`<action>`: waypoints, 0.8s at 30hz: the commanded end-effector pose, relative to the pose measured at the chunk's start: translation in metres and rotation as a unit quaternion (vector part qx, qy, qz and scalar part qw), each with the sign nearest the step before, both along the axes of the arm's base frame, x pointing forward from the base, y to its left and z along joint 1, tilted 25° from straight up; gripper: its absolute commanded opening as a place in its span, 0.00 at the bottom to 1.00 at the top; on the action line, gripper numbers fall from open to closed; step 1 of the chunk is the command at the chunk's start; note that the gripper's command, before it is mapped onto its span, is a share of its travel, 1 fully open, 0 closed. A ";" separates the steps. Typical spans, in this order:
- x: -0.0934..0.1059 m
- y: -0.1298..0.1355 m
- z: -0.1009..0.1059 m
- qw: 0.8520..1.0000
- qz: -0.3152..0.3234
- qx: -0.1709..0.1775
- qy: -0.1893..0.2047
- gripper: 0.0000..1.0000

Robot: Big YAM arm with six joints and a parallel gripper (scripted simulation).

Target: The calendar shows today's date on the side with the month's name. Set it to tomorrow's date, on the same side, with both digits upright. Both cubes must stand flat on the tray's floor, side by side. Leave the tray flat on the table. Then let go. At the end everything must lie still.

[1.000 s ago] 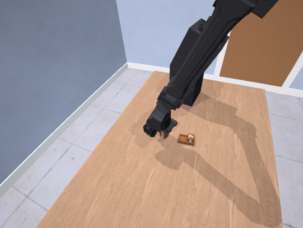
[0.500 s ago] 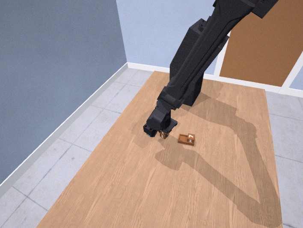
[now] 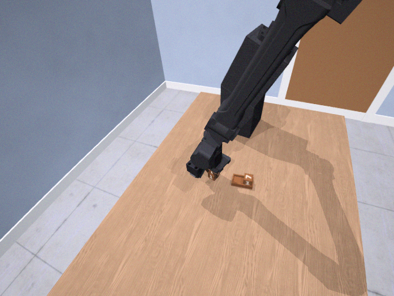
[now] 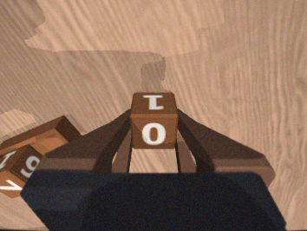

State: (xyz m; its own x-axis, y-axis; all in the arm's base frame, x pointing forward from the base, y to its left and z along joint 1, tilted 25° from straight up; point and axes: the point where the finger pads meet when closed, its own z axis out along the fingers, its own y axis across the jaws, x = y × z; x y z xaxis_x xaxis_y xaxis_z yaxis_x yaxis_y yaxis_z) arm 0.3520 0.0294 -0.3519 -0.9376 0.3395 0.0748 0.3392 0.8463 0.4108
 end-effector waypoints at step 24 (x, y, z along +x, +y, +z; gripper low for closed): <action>0.010 -0.010 0.000 1.000 -0.018 -0.002 -0.012 0.45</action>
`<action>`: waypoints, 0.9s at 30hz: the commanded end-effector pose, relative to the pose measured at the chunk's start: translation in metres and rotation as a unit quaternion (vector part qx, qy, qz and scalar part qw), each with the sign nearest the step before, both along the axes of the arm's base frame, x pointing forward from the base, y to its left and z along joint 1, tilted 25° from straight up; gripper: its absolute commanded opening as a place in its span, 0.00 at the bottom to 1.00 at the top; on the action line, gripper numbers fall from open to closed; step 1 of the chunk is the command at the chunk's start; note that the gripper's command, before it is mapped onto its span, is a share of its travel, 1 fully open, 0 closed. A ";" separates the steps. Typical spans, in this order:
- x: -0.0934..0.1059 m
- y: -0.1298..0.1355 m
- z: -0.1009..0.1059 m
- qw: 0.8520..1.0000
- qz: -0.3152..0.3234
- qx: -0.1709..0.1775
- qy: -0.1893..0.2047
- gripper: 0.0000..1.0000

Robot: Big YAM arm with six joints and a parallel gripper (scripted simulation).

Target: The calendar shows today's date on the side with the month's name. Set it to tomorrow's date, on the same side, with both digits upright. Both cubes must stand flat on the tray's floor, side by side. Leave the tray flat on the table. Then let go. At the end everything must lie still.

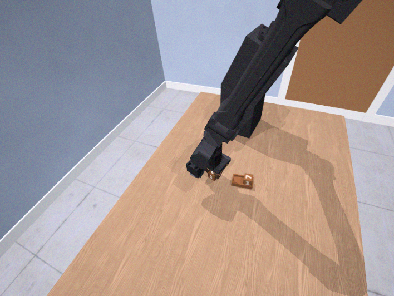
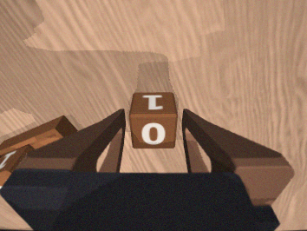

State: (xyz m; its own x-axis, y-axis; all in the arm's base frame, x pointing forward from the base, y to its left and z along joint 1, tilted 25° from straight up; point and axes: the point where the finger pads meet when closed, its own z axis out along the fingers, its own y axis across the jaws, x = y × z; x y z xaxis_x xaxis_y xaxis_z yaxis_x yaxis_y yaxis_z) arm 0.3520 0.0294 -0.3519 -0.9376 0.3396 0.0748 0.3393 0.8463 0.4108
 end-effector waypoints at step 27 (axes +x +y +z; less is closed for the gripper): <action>0.002 -0.041 0.078 1.000 -0.008 -0.002 -0.012 0.45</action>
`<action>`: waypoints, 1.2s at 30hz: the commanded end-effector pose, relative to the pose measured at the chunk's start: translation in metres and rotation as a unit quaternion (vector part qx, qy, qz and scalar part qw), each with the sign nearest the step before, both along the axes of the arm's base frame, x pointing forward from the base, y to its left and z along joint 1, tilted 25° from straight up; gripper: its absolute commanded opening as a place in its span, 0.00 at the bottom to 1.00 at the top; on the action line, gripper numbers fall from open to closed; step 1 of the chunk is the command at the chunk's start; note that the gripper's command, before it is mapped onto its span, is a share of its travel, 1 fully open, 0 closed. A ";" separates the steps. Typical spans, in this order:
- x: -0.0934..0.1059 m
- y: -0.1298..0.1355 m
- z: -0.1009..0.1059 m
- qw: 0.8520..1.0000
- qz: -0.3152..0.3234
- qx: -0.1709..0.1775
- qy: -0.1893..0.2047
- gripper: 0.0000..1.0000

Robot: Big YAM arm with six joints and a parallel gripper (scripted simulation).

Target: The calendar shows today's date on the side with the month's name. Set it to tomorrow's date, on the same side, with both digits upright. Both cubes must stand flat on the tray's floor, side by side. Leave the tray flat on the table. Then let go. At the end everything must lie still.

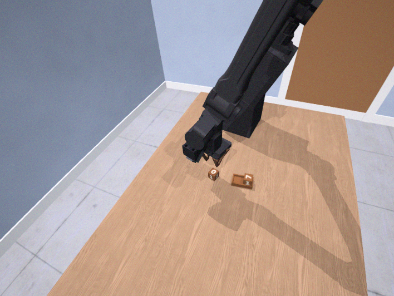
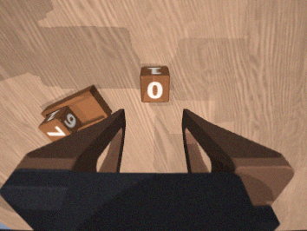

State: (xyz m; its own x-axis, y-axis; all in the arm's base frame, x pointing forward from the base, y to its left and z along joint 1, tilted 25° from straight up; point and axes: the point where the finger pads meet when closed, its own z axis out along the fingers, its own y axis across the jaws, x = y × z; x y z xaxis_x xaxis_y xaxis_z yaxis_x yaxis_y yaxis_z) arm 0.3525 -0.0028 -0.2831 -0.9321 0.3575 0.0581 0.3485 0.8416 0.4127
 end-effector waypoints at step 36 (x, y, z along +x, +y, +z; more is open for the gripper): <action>-0.004 0.001 0.005 1.000 0.017 0.001 -0.002 1.00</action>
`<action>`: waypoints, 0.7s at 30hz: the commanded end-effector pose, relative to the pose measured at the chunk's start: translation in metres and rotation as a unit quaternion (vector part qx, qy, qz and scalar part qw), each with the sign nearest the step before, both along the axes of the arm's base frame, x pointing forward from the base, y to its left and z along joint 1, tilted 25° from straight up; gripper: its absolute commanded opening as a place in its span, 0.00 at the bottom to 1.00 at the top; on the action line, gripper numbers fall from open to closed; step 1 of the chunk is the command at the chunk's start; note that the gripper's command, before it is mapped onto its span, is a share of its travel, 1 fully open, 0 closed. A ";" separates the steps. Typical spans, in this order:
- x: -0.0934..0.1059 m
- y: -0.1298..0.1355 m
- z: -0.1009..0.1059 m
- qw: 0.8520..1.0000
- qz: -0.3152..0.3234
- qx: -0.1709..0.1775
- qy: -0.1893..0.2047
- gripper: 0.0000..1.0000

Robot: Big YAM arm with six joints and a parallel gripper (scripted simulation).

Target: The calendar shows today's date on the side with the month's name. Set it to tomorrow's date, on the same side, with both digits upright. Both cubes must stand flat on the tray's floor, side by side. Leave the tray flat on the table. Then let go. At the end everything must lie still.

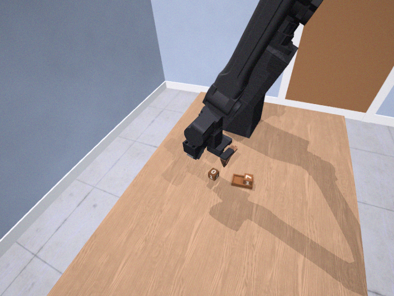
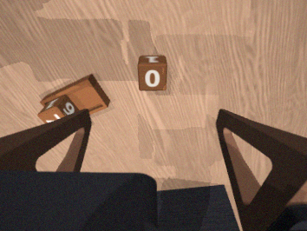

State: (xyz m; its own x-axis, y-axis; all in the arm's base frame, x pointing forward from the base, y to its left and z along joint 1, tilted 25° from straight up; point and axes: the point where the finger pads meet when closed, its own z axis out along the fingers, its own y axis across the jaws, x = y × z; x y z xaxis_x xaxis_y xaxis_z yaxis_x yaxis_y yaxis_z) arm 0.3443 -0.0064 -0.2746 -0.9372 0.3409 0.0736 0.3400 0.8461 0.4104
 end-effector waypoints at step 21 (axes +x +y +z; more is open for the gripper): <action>0.013 0.001 0.001 1.000 0.004 -0.004 -0.022 0.45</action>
State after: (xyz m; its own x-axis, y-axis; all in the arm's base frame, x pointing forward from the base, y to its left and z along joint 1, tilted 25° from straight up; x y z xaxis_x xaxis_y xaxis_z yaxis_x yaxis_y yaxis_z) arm 0.3428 -0.0031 -0.2799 -0.9404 0.3328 0.0702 0.3313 0.8492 0.4112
